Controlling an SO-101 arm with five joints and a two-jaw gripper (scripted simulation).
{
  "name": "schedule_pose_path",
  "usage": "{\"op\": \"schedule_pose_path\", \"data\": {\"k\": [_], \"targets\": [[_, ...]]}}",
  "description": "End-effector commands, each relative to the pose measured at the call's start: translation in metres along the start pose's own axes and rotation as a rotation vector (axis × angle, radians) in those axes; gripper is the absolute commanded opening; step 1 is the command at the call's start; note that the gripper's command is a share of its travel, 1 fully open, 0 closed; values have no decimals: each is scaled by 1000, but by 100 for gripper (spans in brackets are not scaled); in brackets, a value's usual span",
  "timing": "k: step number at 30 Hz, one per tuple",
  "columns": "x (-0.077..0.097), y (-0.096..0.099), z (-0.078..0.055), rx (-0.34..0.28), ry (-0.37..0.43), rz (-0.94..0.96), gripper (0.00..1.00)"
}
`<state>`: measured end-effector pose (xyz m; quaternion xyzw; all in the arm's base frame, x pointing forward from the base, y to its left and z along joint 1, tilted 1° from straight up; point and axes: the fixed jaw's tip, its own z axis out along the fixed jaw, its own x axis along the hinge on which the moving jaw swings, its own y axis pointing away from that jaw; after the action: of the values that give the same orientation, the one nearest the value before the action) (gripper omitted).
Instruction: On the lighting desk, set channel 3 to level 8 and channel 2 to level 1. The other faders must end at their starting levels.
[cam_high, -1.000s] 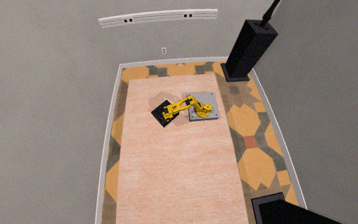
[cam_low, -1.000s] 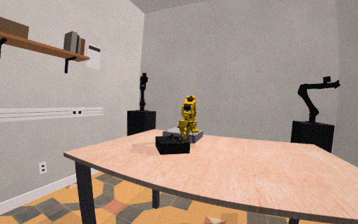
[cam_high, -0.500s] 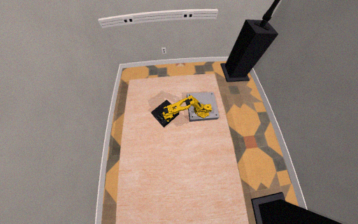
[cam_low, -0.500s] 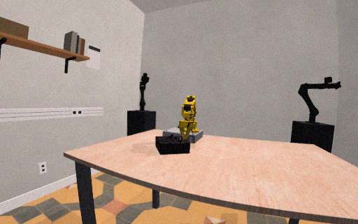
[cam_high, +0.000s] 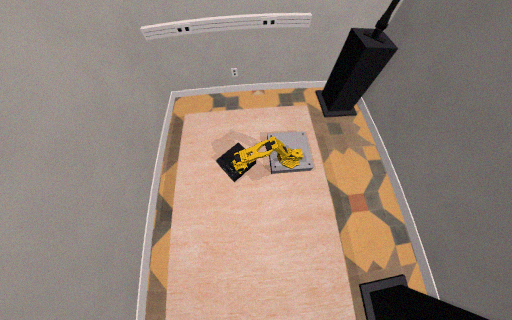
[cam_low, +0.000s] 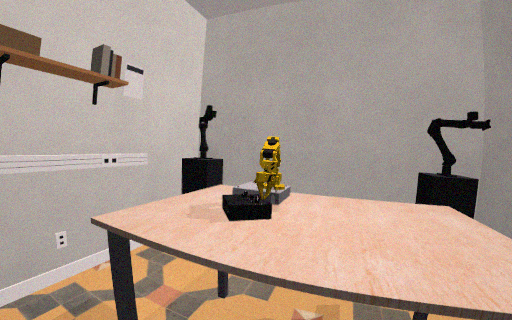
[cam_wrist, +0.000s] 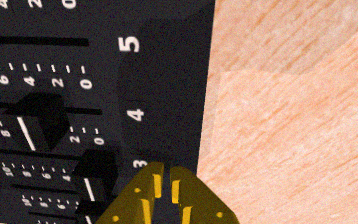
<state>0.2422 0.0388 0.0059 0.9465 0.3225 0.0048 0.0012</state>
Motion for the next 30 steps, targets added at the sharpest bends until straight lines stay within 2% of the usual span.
{"op": "schedule_pose_path", "data": {"k": [1,30], "targets": [[-2,-1,3,10,-17,2,0],[-1,4,1,10,-17,2,0]]}}
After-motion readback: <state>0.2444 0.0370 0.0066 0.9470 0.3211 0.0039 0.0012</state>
